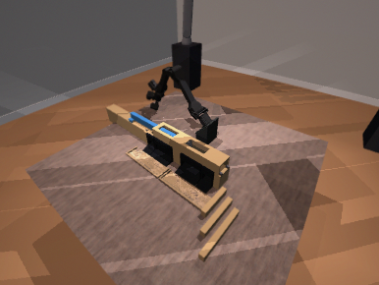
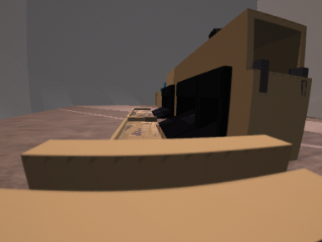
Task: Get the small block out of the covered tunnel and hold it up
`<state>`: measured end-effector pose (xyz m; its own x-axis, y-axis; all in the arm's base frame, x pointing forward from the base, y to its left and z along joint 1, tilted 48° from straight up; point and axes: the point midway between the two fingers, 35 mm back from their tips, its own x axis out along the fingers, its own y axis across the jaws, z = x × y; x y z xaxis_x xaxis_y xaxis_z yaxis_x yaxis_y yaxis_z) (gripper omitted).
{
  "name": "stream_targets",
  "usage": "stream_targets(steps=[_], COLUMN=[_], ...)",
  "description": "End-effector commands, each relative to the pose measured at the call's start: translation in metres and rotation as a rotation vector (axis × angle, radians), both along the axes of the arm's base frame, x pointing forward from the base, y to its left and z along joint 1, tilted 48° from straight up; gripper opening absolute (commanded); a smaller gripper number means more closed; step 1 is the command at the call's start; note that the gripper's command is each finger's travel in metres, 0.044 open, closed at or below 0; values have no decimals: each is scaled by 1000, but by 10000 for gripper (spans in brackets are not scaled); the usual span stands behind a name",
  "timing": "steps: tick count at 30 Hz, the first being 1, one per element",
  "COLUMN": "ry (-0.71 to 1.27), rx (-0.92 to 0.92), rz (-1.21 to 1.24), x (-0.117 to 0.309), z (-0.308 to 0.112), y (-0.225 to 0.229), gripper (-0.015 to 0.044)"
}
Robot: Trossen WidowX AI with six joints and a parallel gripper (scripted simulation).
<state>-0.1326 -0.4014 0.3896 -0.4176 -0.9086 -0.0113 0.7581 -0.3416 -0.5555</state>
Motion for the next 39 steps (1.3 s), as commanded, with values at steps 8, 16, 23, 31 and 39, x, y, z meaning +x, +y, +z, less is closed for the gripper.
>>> stream_targets(steps=[8, 16, 23, 31, 39], ry=[-341, -651, -942, -1278, -1577], rx=[-177, -220, -184, -29, 183], rz=[334, 600, 812, 918, 929], x=[118, 206, 275, 335, 383], z=[32, 52, 66, 63, 52], y=[-4, 15, 47, 83, 123], gripper=[440, 440, 440, 440, 440])
